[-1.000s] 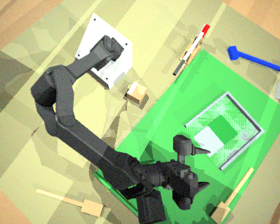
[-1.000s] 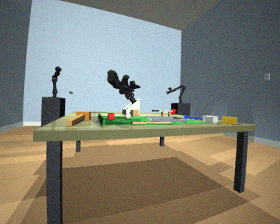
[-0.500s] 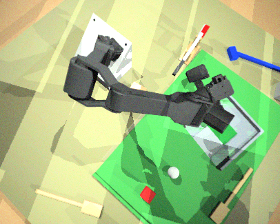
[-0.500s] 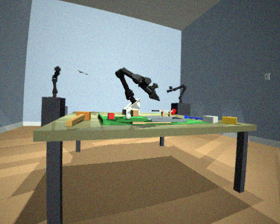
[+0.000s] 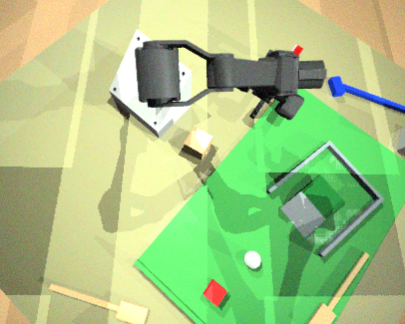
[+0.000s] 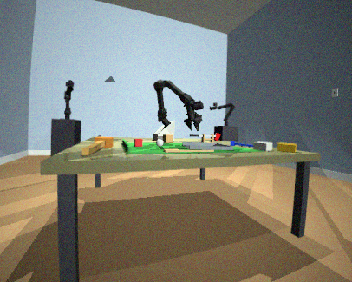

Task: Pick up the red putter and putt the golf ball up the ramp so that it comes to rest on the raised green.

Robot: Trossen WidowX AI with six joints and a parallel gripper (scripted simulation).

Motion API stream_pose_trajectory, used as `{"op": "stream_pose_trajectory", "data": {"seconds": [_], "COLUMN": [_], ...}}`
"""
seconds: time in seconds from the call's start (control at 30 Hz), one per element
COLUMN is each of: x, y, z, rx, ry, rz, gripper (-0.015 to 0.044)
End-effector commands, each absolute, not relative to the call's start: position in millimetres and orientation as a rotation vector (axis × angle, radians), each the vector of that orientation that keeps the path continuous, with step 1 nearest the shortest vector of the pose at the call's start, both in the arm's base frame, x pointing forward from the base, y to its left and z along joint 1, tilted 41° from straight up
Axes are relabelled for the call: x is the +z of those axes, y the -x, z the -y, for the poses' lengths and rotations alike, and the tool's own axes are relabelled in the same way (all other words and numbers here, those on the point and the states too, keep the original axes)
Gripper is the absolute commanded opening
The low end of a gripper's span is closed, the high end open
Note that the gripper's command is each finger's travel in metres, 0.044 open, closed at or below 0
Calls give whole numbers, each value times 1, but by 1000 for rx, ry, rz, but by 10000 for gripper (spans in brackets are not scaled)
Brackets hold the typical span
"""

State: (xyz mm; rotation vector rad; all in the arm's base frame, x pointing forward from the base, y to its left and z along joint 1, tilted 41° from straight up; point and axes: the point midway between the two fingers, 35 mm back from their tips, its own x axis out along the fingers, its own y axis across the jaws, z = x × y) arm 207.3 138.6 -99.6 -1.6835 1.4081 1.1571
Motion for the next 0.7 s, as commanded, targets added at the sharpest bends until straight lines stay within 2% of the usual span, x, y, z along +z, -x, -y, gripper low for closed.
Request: {"op": "stream_pose_trajectory", "data": {"seconds": [0.0,0.67], "x": [-99,-135], "y": [-209,-214], "z": [-135,-105], "rx": [1148,1146], "ry": [1716,1717], "rz": [-1412,-1413], "gripper": [440,440]}}
